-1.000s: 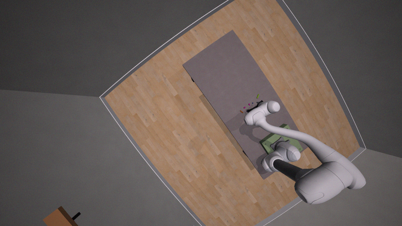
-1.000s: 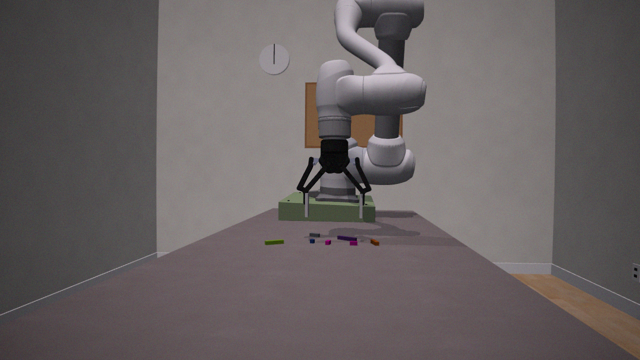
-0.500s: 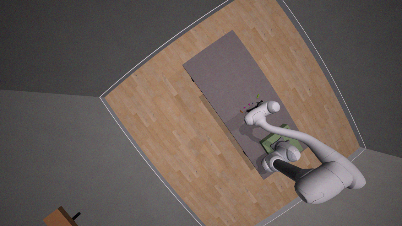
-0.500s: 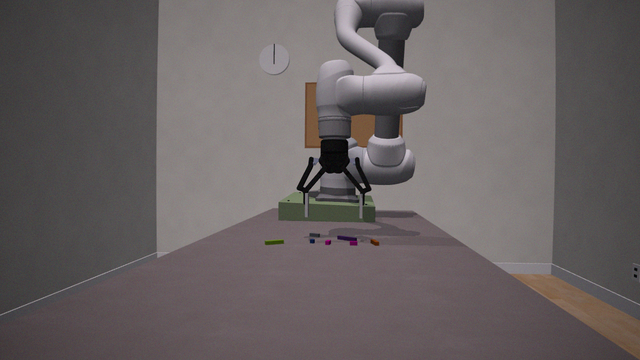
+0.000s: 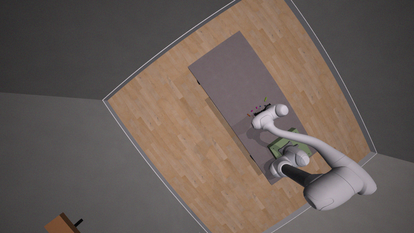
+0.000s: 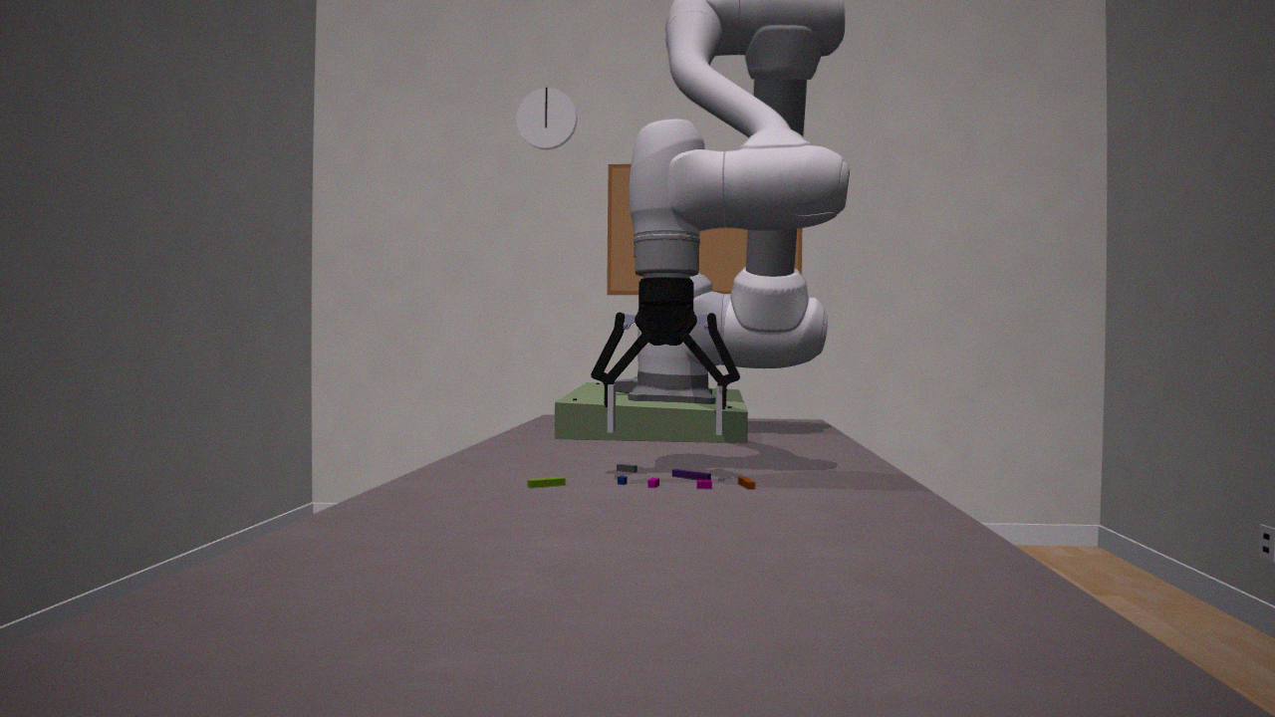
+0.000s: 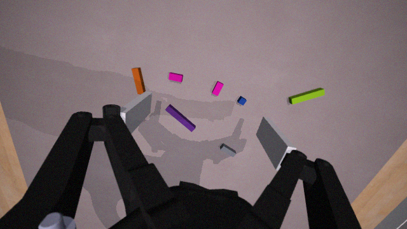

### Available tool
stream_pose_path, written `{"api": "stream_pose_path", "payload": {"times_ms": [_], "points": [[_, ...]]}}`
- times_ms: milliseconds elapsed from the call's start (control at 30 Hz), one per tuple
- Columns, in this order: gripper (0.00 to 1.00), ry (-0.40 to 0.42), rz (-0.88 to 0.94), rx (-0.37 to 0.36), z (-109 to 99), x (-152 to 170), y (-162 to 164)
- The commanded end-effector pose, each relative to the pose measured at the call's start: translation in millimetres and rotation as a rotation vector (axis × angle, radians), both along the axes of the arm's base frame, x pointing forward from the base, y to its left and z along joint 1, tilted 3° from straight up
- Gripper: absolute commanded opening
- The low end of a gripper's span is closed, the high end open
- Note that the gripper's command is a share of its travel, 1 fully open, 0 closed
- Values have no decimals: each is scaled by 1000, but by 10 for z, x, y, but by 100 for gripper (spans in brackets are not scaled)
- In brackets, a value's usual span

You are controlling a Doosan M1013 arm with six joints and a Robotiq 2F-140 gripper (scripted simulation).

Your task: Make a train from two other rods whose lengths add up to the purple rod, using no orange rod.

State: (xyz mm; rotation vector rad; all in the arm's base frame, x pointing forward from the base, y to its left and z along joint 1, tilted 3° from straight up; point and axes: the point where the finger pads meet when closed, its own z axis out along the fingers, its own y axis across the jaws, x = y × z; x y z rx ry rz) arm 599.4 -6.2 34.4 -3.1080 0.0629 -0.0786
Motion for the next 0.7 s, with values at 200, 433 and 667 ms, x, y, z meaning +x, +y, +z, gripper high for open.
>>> {"api": "stream_pose_path", "payload": {"times_ms": [200,433,667], "points": [[100,0,0,0,1,0,0],[100,-4,120,-6,1,0,1],[100,-11,350,-18,1,0,2]]}}
